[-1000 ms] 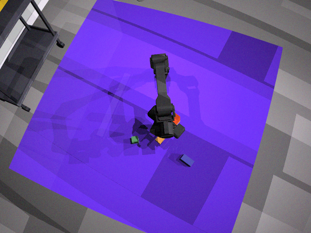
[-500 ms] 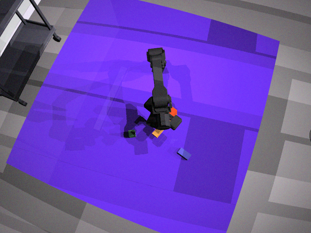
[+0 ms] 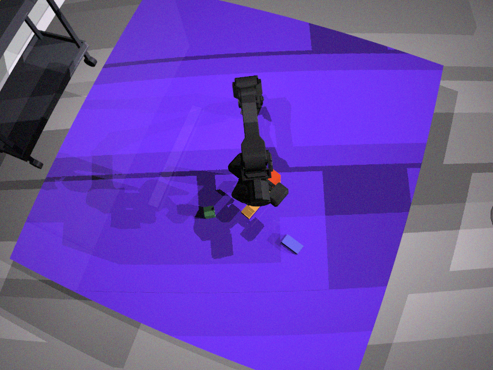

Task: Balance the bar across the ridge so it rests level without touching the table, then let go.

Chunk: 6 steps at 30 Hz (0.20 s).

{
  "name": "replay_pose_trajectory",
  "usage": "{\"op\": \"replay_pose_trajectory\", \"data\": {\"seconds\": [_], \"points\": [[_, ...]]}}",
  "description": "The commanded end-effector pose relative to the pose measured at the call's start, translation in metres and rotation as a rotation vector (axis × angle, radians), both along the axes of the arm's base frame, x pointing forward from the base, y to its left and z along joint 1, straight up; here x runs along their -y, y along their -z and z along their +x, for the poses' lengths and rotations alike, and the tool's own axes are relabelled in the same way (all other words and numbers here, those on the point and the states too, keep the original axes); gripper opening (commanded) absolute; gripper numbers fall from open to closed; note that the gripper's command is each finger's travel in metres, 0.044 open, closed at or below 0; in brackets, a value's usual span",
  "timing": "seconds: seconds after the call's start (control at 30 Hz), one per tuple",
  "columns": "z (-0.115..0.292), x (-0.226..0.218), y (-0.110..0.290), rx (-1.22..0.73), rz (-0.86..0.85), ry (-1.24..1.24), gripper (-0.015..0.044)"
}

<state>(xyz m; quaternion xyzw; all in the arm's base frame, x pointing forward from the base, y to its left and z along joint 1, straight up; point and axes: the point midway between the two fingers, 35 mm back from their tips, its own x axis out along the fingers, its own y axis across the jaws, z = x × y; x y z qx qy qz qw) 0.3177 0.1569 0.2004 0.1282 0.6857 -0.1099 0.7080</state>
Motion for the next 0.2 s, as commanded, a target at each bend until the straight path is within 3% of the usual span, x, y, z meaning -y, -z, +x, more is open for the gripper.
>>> {"op": "replay_pose_trajectory", "data": {"seconds": [0.0, 0.17], "points": [[-0.0001, 0.0, 0.0005, -0.003, -0.001, 0.0, 0.044], [-0.0001, 0.0, 0.0005, -0.003, -0.001, 0.0, 0.044]]}}
